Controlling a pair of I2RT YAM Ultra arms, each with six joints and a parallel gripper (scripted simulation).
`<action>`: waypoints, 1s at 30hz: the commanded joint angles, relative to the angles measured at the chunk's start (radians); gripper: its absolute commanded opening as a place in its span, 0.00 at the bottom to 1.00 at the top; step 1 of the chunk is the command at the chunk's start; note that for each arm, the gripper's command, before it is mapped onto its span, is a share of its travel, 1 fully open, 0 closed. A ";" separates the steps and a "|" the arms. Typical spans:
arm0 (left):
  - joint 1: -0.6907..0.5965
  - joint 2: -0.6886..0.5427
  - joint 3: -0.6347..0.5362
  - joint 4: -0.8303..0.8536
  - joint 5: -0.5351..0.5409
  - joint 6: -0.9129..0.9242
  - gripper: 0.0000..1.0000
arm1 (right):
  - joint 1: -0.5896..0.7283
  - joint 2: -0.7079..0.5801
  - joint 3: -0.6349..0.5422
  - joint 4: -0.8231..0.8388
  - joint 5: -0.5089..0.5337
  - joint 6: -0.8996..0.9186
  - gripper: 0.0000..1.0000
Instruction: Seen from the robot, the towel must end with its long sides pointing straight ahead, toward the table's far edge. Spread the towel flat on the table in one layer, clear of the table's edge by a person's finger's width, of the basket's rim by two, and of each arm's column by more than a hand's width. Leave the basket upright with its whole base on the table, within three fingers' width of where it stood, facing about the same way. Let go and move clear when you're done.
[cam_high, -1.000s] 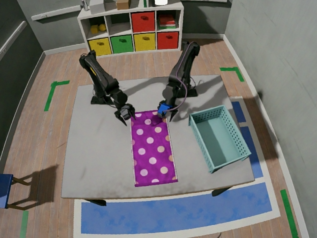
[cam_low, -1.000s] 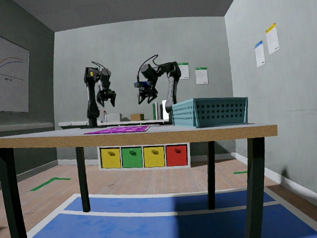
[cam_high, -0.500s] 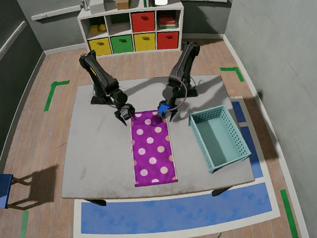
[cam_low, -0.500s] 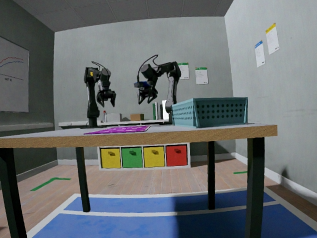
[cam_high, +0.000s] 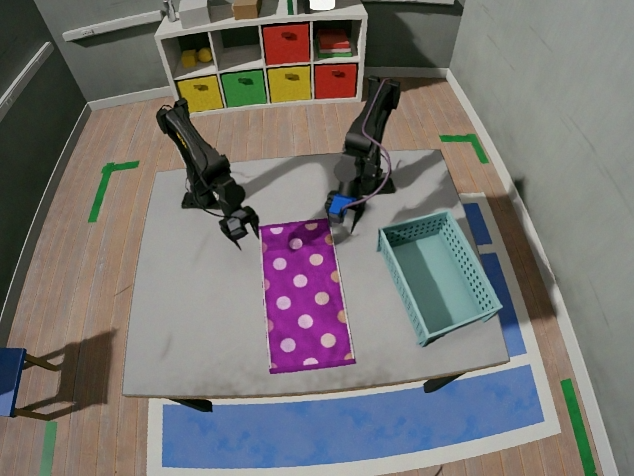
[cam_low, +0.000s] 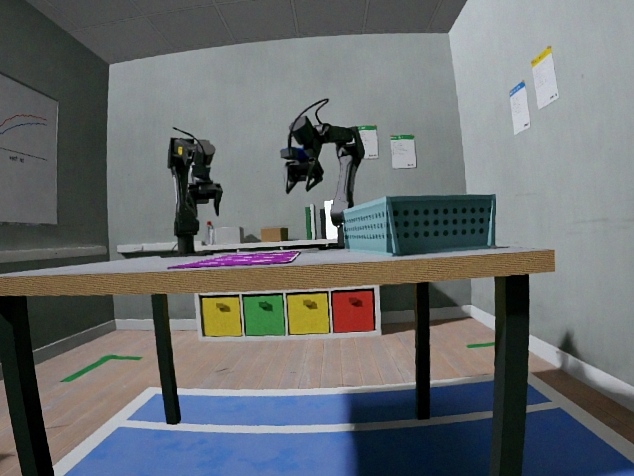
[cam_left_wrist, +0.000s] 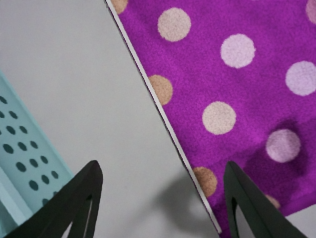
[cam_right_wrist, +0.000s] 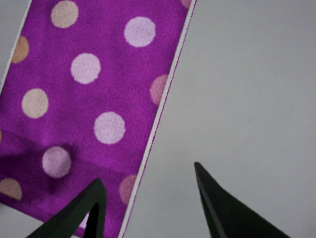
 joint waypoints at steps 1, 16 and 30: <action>0.044 -0.073 -0.044 -0.091 -0.067 -0.088 0.64 | -0.041 -0.092 -0.035 -0.053 0.070 0.089 0.64; 0.422 -0.288 -0.122 -0.226 0.000 0.011 0.64 | -0.266 -0.315 -0.072 -0.237 0.190 0.264 0.64; 0.481 -0.273 -0.089 -0.236 0.050 0.070 0.64 | -0.634 -0.392 -0.035 -0.338 0.199 0.278 0.64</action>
